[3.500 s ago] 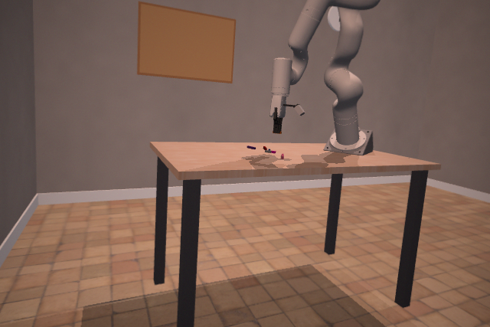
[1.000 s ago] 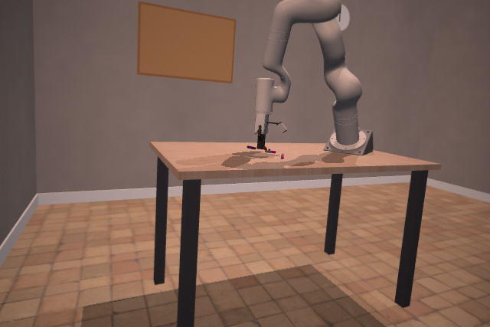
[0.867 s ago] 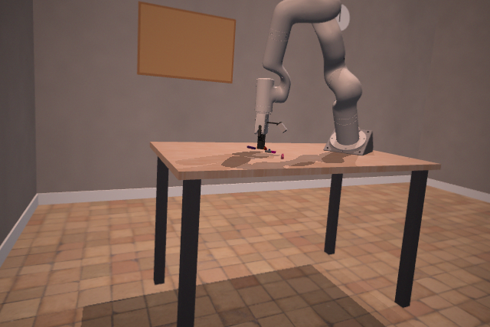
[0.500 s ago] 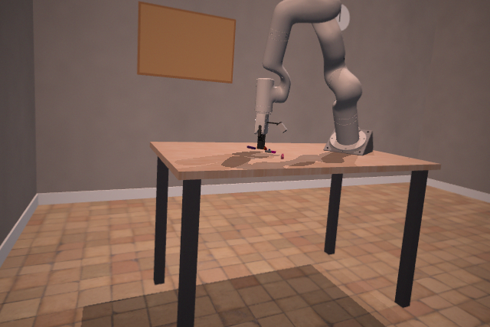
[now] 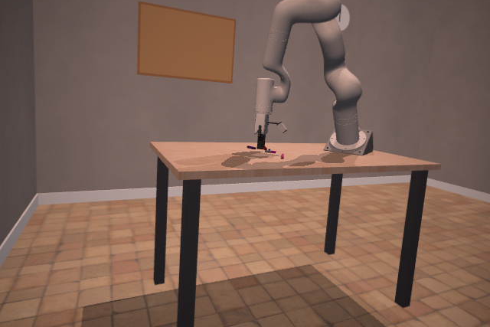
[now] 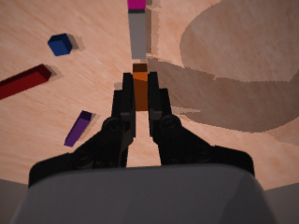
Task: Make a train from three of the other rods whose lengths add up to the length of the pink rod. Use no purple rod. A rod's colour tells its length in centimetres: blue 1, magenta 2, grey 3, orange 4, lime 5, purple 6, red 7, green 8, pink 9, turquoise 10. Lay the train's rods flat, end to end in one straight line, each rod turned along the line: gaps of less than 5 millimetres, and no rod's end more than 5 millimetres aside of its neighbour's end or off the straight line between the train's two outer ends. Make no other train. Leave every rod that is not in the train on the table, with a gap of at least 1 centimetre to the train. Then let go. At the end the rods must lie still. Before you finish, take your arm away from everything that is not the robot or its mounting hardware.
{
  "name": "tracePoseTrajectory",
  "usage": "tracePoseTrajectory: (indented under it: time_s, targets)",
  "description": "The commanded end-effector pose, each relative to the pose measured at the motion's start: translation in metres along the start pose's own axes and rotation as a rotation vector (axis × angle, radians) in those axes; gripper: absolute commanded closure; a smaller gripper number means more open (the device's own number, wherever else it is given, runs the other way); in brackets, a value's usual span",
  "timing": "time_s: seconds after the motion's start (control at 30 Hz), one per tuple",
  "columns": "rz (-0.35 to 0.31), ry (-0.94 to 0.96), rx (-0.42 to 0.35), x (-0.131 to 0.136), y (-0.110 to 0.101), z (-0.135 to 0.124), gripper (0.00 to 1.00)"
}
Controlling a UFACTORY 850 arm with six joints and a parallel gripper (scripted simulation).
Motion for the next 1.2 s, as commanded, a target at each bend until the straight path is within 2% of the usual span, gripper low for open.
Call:
tracePoseTrajectory:
  time_s: [0.0, 0.53, 1.17]
  targets:
    - [0.0, 0.0, -0.001, 0.0, 0.001, 0.0, 0.96]
    - [0.0, 0.0, -0.001, 0.0, 0.011, 0.0, 0.96]
    - [0.0, 0.0, -0.001, 0.0, 0.011, 0.0, 0.96]
Point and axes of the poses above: the point where the finger pads meet when closed, its own y axis out along the fingers, its own x axis across the jaws, z = x × y, the point moved 3 cm from there along -y, back along the fingers, and after that the axes turned 7 degrees about -y, right-handed, at the moved point
